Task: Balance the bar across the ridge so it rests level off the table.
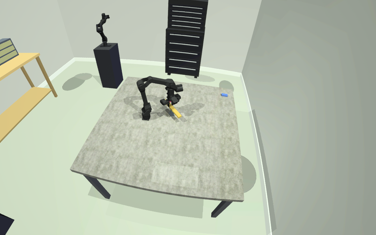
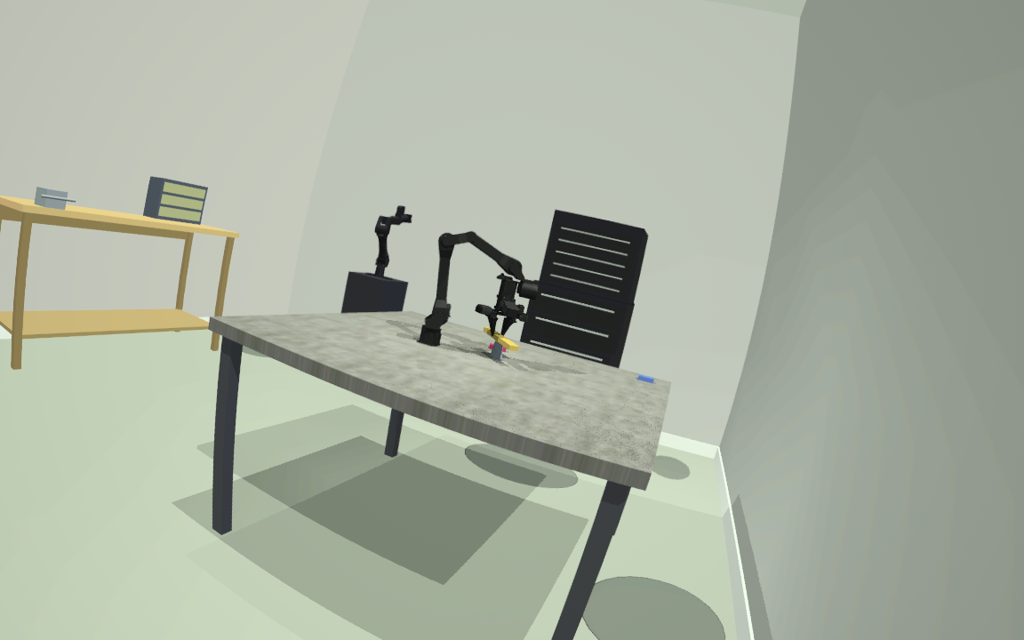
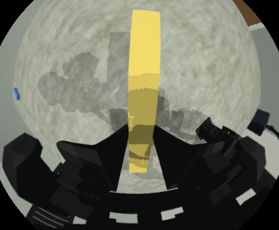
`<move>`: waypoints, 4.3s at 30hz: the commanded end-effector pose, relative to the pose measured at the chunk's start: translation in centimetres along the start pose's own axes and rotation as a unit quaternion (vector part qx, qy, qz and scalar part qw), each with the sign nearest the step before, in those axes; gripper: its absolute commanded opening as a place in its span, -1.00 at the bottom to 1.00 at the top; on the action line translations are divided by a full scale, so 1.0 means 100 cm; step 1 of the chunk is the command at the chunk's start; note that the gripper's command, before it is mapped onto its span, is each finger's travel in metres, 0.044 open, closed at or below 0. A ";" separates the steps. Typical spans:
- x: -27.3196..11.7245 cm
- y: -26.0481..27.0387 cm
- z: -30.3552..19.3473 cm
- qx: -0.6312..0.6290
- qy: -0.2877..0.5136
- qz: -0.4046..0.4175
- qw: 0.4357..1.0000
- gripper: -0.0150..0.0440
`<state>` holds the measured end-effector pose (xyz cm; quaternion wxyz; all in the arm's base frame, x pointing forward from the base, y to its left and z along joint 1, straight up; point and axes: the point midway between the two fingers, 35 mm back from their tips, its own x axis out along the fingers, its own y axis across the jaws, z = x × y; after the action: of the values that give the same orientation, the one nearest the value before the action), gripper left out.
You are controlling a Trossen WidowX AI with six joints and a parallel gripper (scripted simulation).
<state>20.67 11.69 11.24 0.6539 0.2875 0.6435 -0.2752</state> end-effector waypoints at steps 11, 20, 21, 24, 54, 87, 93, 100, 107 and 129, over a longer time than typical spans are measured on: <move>0.001 0.000 0.000 0.000 0.000 0.001 1.000 -0.49; 0.002 0.000 0.000 0.000 0.000 0.001 1.000 -0.49; 0.002 0.000 0.000 0.000 0.000 0.001 1.000 -0.49; 0.002 0.000 0.000 0.000 0.000 0.001 1.000 -0.49; 0.005 0.000 -0.001 0.000 0.000 0.001 1.000 -0.49; 0.003 0.000 0.000 -0.001 0.000 0.001 1.000 -0.49; 0.003 0.000 0.000 -0.001 0.000 0.001 1.000 -0.49; 0.003 0.000 0.000 -0.001 0.000 0.001 1.000 -0.49; 0.003 0.000 0.000 -0.001 0.000 0.001 1.000 -0.22; 0.003 0.000 0.000 -0.001 0.000 0.001 1.000 0.08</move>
<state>20.63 11.70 10.91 0.6547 0.2878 0.6431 -0.2739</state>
